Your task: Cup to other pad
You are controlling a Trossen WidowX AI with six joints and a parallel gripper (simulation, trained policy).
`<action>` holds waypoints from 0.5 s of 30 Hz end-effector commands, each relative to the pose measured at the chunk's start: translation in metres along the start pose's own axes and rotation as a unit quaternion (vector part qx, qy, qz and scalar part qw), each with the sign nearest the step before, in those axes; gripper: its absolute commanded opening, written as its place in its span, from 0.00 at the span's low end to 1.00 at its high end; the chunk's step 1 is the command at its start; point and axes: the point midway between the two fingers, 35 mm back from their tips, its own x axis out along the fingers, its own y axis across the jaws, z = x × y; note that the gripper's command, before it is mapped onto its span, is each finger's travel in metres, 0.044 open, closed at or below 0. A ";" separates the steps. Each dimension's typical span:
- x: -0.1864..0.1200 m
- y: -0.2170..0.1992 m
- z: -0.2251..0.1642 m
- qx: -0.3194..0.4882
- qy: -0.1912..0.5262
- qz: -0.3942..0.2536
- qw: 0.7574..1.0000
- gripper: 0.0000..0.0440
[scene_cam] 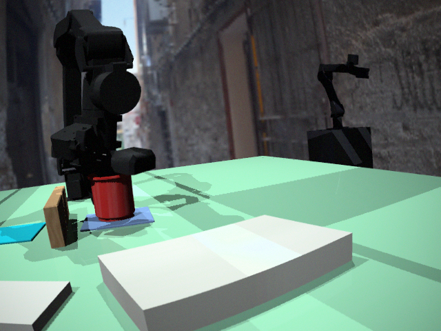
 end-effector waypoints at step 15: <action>-0.011 0.000 0.005 0.006 -0.012 0.018 1.000 0.01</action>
